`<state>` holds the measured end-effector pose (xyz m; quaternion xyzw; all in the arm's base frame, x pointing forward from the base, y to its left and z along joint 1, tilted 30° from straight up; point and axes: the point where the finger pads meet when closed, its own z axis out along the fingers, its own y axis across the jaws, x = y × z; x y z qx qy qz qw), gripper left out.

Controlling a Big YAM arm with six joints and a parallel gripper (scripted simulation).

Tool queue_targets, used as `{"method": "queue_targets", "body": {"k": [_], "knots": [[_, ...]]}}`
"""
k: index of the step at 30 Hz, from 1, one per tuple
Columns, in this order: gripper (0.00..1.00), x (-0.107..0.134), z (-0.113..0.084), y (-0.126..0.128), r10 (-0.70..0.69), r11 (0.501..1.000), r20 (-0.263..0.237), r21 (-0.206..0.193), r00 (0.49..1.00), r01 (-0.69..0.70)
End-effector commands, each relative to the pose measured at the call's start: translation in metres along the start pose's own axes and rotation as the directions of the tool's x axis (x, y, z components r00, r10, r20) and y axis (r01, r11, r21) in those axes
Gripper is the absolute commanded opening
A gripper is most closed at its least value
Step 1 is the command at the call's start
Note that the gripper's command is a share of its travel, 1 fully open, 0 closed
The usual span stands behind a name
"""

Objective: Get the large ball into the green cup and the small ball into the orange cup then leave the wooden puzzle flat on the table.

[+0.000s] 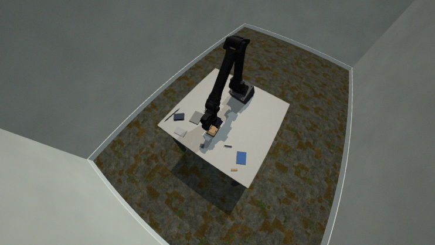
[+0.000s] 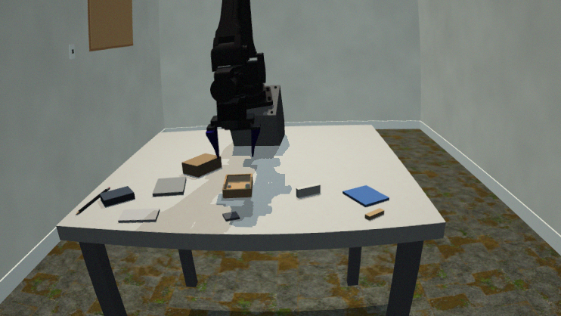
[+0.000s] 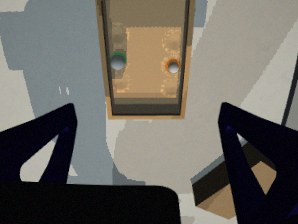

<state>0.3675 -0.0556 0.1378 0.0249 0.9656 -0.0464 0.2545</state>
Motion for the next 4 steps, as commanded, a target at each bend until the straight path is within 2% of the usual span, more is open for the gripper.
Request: {"method": "queue_targets", "body": {"k": [1,4], "knots": [[0.87,-0.0213,-0.0142,0.0011,0.007,1.000,0.042,0.001,0.999,-0.007],[0.87,-0.0213,-0.0142,0.0011,0.007,1.000,0.042,0.001,0.999,-0.007]]}}
